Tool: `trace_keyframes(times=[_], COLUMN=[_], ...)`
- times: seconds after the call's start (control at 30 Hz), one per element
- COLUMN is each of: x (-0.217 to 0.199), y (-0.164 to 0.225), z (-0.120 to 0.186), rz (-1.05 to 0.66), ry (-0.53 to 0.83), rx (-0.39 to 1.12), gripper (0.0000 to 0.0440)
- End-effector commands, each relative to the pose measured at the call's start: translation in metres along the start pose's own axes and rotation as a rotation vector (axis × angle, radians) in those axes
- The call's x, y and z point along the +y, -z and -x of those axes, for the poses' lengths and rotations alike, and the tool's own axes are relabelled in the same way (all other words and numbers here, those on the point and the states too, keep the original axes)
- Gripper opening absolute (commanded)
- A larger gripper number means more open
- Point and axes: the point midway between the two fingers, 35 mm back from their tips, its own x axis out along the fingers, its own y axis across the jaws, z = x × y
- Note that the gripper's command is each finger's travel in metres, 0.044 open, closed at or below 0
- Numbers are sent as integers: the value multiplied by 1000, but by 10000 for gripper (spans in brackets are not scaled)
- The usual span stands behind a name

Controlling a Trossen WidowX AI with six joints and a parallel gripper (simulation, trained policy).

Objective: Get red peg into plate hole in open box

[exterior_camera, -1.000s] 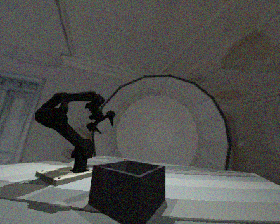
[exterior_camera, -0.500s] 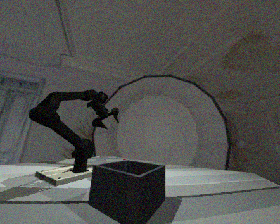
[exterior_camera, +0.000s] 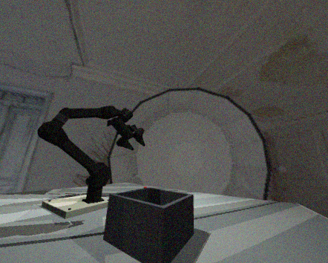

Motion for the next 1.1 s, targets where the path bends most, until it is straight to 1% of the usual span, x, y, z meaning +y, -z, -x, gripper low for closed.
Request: trace_keyframes(times=[0.0,0.5,1.07], x=[-7,-42,-73], y=[1,23,69], z=[-5,-25,-43], rz=[-110,-606,-1160], ry=[25,168,363], rx=[23,132,251], gripper=[440,440,440])
